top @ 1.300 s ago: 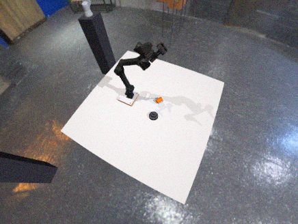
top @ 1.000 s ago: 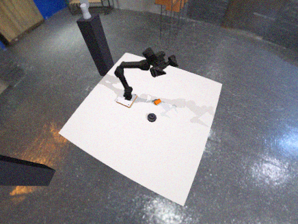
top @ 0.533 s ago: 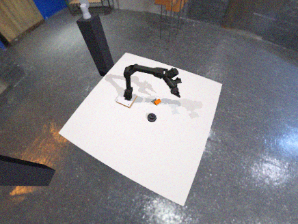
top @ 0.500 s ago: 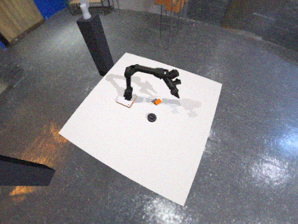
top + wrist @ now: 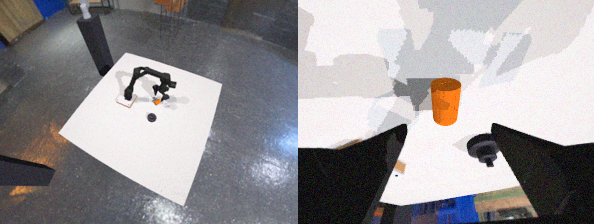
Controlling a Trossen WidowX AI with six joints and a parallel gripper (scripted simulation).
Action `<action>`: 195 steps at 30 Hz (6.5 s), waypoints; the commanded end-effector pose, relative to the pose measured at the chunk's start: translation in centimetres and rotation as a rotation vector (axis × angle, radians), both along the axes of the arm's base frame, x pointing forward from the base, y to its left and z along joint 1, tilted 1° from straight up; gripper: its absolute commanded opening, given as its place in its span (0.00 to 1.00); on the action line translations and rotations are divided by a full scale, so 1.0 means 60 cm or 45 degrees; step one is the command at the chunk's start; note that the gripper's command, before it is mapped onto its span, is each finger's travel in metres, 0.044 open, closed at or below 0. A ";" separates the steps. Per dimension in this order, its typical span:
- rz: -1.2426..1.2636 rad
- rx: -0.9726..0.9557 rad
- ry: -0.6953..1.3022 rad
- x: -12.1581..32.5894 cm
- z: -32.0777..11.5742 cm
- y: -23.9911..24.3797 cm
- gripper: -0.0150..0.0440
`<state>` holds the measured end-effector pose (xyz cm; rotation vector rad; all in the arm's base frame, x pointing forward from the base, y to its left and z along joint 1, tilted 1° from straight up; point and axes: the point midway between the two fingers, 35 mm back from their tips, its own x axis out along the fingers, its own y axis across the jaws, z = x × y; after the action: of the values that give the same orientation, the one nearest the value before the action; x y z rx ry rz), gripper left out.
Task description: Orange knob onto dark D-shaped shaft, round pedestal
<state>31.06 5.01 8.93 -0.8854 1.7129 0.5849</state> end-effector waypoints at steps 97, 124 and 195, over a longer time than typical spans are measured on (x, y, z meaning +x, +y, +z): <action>0.028 0.593 -0.428 -0.036 -0.084 -0.050 0.56; 0.048 1.063 -0.783 -0.066 -0.089 -0.091 0.56; 0.014 0.411 -0.263 -0.080 0.073 -0.102 1.00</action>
<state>26.35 -0.70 12.16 -0.5978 1.2614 0.7878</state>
